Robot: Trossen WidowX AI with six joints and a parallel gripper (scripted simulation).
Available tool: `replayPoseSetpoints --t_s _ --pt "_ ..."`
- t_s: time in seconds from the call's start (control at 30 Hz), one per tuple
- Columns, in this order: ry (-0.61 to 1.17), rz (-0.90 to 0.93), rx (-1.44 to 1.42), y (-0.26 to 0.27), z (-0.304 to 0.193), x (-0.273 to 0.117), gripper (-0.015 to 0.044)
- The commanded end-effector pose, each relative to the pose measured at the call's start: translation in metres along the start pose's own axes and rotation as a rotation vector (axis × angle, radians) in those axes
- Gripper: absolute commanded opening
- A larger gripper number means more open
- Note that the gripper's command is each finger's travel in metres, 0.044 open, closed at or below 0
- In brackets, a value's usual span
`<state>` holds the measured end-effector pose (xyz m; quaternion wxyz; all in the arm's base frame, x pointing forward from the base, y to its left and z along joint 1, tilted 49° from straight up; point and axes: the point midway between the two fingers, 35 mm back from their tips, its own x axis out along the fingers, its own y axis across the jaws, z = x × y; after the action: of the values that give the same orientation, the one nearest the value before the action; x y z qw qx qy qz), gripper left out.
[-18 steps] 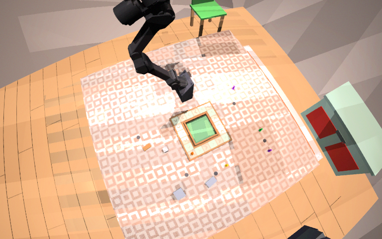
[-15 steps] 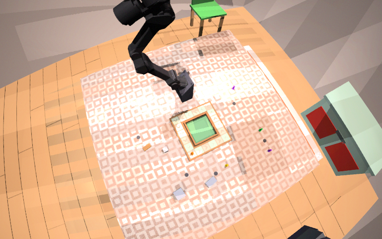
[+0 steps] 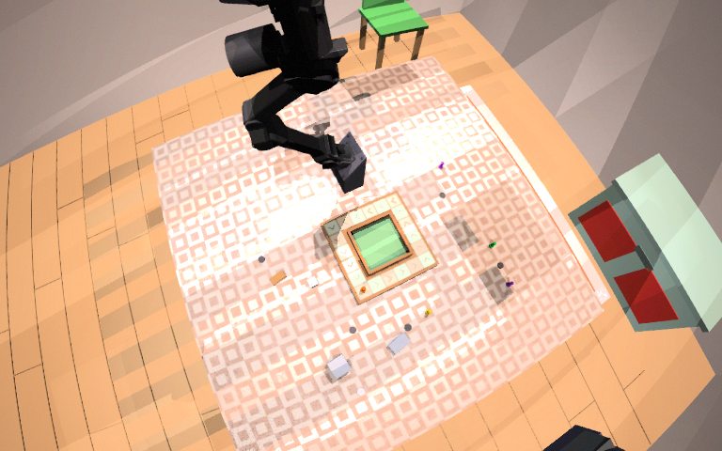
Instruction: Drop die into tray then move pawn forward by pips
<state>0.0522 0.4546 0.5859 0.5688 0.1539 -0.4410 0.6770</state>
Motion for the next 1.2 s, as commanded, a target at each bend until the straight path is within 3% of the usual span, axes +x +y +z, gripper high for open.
replayPoseSetpoints --t_s 0.0,0.37,0.73,1.17 --pt "0.135 -0.109 -0.048 -0.043 -0.027 -0.023 0.0275" --pt "0.559 -0.444 -0.165 -0.16 -0.09 -0.131 0.0275" --pt "0.929 -0.69 -0.292 -0.234 -0.107 -0.258 0.0275" --pt "1.503 -1.144 -0.341 -0.279 -0.07 -0.475 0.0275"
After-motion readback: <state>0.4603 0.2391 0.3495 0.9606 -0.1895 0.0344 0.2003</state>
